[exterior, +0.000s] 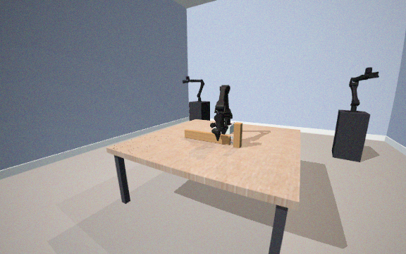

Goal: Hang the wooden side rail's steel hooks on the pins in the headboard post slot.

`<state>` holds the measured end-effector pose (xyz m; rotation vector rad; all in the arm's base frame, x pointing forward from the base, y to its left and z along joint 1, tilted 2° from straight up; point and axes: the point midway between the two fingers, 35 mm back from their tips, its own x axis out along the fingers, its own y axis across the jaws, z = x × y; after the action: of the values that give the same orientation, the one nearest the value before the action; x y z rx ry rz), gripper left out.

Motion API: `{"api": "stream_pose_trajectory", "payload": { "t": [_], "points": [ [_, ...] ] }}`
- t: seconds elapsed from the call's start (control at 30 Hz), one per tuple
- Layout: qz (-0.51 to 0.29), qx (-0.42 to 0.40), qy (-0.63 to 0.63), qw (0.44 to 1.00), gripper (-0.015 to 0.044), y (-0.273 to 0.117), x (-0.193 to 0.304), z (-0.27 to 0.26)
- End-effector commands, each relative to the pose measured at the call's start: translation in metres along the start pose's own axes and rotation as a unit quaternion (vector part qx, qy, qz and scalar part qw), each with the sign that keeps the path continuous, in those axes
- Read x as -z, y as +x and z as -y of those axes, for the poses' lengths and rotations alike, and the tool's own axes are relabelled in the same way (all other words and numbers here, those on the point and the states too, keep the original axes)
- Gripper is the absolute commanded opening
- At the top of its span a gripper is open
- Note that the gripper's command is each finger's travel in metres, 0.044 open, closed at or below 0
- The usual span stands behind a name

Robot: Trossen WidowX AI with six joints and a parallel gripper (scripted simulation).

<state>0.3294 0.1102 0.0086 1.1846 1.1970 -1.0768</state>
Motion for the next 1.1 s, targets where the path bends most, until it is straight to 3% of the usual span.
{"api": "stream_pose_trajectory", "payload": {
  "t": [0.0, 0.23, 0.67, 0.87, 0.93, 1.07],
  "points": [
    [0.004, 0.007, 0.001, 1.000, 0.0440, 0.0111, -0.0018, 0.0050],
    [0.004, 0.007, 0.001, 1.000, 0.0440, 0.0121, -0.0018, 0.0051],
    [0.004, 0.007, 0.001, 1.000, 0.0099, 0.0121, -0.0018, 0.0051],
    [0.004, 0.007, 0.001, 1.000, 0.0059, 0.0121, -0.0018, 0.0051],
    [0.004, 0.007, 0.001, 1.000, 0.0006, 0.0121, -0.0018, 0.0051],
    [0.004, 0.007, 0.001, 1.000, 0.0000, 0.0121, -0.0018, 0.0051]
  ]
}}
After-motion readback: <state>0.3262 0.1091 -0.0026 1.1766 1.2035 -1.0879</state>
